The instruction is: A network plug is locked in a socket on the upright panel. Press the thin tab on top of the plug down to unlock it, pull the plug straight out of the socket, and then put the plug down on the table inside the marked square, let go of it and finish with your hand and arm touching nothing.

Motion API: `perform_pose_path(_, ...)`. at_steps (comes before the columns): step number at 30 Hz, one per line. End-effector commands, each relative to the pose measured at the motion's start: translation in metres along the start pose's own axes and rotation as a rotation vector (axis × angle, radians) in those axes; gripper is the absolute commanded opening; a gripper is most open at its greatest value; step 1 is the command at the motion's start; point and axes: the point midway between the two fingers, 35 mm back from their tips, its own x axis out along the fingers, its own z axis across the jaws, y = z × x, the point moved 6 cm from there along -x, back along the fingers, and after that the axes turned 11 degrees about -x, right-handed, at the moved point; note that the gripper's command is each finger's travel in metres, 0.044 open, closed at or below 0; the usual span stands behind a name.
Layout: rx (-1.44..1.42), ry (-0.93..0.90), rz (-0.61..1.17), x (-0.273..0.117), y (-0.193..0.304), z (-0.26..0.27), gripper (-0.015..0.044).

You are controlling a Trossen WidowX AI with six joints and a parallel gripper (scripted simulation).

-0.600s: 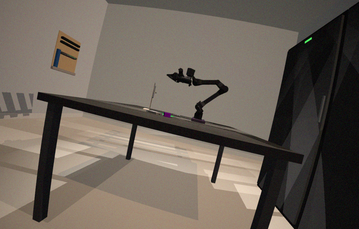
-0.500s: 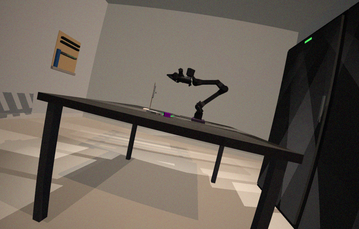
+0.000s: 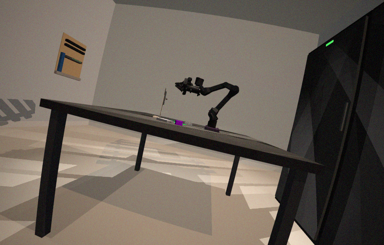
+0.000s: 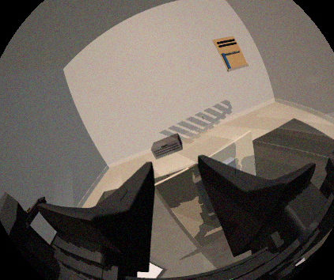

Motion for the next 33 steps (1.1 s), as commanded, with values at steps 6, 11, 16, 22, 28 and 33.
perform_pose_path(6, 0.301, -0.095, 0.032, 0.006, 0.026, -0.032, 0.0156)
perform_pose_path(11, 0.454, -0.138, 0.060, 0.003, 0.040, -0.049, 0.0156)
perform_pose_path(16, 0.605, -0.175, 0.097, -0.003, 0.055, -0.065, 0.0156)
perform_pose_path(22, 0.786, -0.213, 0.151, -0.014, 0.072, -0.083, 0.0156)
perform_pose_path(28, 0.972, -0.252, 0.221, -0.030, 0.090, -0.097, 0.0156)
perform_pose_path(33, 1.125, -0.275, 0.289, -0.047, 0.104, -0.106, 0.0156)
